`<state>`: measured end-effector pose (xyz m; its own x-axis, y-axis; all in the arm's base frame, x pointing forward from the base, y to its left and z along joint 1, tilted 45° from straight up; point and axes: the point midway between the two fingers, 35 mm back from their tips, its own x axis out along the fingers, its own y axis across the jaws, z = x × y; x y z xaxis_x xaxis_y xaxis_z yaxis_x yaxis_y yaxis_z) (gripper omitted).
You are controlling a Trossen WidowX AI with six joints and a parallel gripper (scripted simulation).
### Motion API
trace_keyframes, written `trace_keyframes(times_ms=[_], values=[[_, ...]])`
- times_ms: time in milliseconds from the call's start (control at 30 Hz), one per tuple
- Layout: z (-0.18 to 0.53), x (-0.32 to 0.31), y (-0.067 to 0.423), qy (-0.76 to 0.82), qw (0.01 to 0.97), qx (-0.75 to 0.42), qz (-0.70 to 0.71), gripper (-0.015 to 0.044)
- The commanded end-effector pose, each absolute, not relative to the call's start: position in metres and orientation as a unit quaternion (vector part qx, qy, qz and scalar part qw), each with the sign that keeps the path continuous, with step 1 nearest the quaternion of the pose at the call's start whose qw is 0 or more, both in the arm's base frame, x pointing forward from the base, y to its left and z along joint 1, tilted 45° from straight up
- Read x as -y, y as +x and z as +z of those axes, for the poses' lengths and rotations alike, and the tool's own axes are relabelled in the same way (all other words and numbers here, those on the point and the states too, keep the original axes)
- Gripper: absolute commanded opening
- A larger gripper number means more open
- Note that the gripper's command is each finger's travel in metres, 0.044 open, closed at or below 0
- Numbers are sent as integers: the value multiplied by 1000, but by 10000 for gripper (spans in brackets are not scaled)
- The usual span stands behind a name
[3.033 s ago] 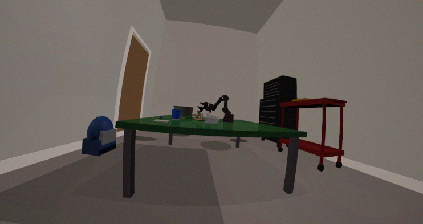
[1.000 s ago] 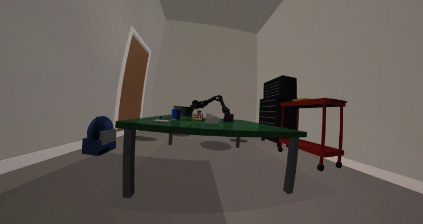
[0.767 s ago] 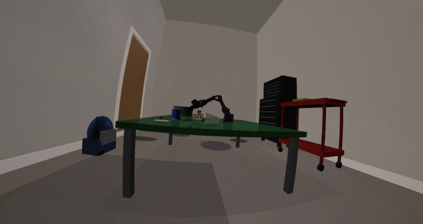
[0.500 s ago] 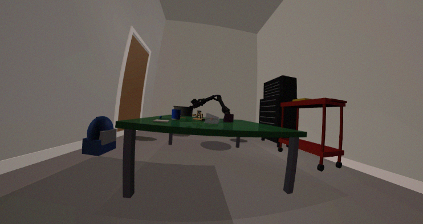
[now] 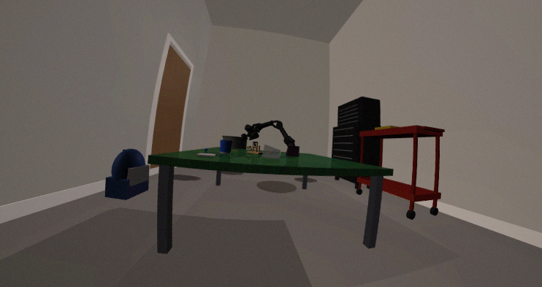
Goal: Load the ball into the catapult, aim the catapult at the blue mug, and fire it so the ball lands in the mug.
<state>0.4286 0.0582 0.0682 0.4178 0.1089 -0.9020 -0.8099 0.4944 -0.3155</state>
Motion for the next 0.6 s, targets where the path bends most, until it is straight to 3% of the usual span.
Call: trace_keyframes(times_ms=[0,567], values=[[57,-63,420,-430,703,-464,326,440],[35,-85,379,-562,508,-515,402,440]])
